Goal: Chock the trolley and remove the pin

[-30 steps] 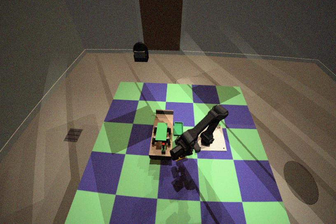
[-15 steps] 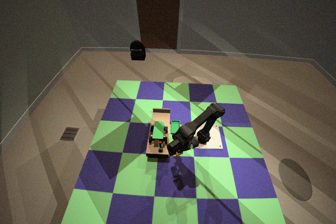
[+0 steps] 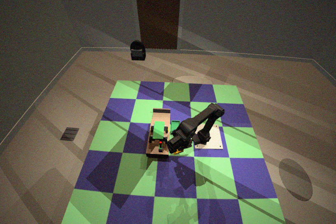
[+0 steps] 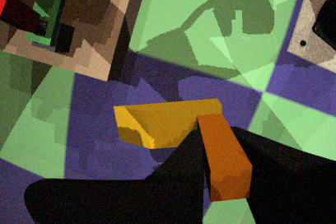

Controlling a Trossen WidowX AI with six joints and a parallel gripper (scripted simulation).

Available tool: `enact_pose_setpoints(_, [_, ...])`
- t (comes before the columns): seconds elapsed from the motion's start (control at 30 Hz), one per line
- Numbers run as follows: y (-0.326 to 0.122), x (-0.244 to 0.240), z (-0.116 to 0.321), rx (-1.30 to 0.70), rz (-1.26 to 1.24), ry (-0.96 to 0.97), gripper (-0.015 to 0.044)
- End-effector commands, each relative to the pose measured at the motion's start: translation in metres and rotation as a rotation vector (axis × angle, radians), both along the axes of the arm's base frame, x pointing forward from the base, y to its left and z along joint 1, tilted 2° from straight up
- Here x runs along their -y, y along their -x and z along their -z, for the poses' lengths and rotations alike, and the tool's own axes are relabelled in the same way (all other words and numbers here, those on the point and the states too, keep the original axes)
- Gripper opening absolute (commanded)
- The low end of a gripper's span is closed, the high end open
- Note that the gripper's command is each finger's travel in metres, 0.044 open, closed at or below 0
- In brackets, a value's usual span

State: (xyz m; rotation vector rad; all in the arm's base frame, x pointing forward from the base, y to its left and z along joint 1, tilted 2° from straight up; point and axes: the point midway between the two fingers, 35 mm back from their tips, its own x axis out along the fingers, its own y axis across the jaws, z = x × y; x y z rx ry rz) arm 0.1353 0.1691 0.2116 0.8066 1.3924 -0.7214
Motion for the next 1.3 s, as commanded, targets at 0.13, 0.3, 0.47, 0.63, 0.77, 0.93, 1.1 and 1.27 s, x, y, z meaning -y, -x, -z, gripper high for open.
enact_pose_setpoints(0.13, [0.0003, -0.0010, -0.0054, -0.004, -0.001, 0.000, 0.0000])
enact_pose_setpoints(0.3, [0.0003, -0.0010, -0.0054, 0.001, -0.138, 0.008, 0.0000])
enact_pose_setpoints(0.47, [0.0003, -0.0010, -0.0055, 0.006, -0.307, 0.017, 0.0000])
enact_pose_setpoints(0.63, [0.0004, -0.0010, -0.0055, 0.011, -0.479, 0.027, 0.0000])
enact_pose_setpoints(0.77, [0.0004, -0.0010, -0.0055, 0.015, -0.618, 0.035, 0.0000])
enact_pose_setpoints(0.93, [0.0004, -0.0010, -0.0055, 0.021, -0.792, 0.045, 0.0000])
enact_pose_setpoints(1.1, [0.0004, -0.0010, -0.0055, 0.026, -0.965, 0.054, 0.0000])
enact_pose_setpoints(1.27, [0.0004, -0.0010, -0.0055, 0.031, -1.115, 0.063, 0.0000])
